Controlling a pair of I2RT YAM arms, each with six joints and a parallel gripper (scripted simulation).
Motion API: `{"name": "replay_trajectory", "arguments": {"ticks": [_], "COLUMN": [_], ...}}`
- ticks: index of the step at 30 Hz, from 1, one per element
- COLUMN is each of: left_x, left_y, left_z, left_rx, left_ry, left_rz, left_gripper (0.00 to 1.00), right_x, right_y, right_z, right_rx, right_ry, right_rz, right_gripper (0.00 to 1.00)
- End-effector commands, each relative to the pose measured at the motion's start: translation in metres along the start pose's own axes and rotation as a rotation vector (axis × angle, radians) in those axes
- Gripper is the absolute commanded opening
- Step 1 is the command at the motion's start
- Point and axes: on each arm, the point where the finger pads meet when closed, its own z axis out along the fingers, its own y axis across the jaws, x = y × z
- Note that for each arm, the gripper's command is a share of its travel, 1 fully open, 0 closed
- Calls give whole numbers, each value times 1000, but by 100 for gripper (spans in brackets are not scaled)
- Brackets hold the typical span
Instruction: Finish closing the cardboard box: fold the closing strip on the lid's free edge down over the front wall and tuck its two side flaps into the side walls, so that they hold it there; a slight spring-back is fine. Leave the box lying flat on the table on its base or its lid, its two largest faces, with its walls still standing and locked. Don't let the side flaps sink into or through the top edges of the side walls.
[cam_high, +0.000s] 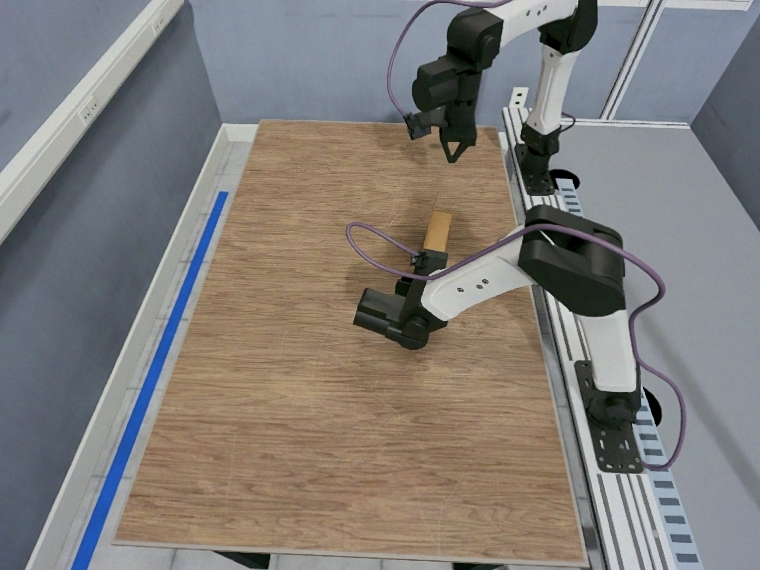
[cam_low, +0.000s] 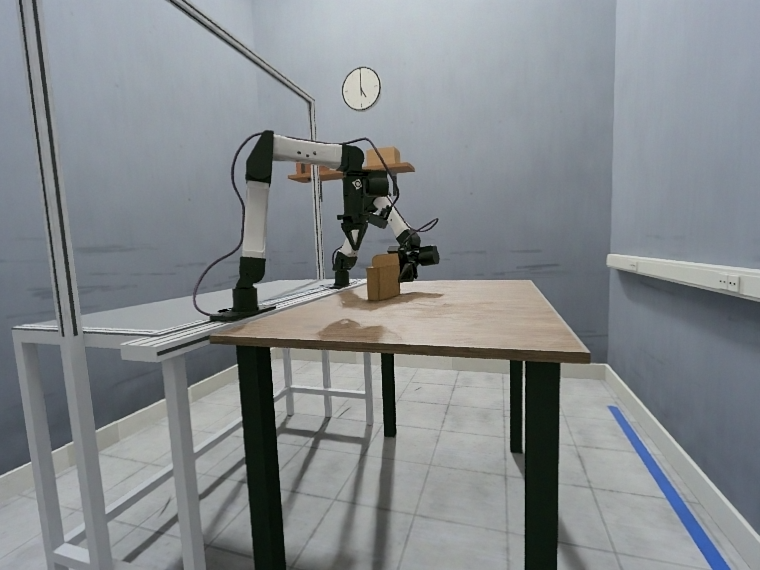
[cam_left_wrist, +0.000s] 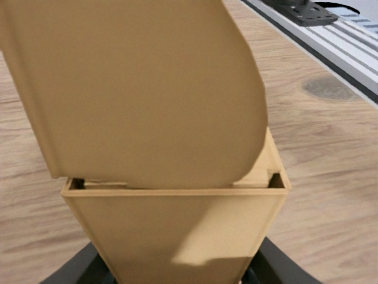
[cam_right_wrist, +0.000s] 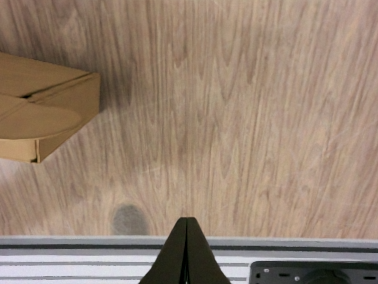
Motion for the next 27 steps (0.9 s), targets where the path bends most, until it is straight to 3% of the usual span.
{"name": "replay_trajectory", "arguments": {"ticks": [1,27], "left_x": [-8,-8], "left_y": [3,3], "left_z": [-1,-1], "left_rx": [-7,-7], "left_ry": [-2,-2], "left_rz": [22,22], "left_gripper": [47,45], "right_x": [0,0], "right_y": [-1,-1], "right_z": [-5,-5], "right_rx": [-5,-5], "right_ry": [-11,-11], "right_rz": [5,5], "right_gripper": [1,1]}}
